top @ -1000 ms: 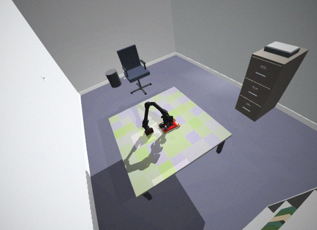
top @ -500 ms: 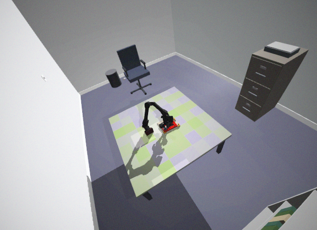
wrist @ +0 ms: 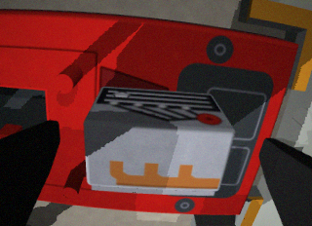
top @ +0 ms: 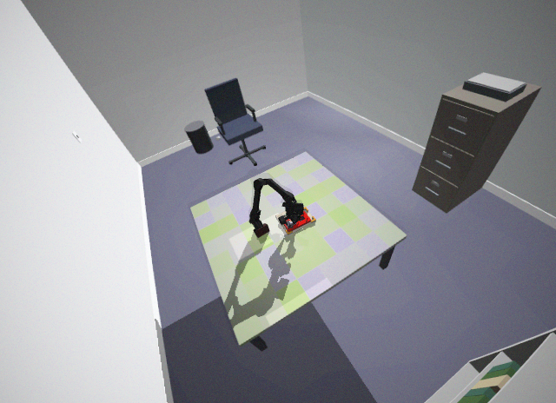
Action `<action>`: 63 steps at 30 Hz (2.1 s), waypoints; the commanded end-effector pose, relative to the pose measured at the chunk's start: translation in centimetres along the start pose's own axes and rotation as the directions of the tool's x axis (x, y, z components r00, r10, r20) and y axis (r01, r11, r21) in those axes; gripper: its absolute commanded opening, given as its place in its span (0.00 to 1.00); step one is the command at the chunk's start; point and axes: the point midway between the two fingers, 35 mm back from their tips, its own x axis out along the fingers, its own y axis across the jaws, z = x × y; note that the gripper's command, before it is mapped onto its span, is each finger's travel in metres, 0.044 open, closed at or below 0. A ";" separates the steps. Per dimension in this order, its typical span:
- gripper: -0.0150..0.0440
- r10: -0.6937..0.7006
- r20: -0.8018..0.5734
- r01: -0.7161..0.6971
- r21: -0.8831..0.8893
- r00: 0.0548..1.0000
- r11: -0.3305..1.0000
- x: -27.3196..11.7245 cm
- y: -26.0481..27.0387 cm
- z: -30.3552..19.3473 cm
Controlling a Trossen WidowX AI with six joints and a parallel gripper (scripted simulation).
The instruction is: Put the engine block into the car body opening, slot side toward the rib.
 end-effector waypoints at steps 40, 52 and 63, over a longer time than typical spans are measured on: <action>1.00 0.005 0.007 -0.005 -0.017 1.000 1.000 -3.4 0.3 0.1; 1.00 0.006 0.007 -0.006 -0.017 1.000 1.000 -1.4 0.4 0.2; 1.00 0.006 0.006 -0.006 -0.017 1.000 1.000 0.3 0.3 0.1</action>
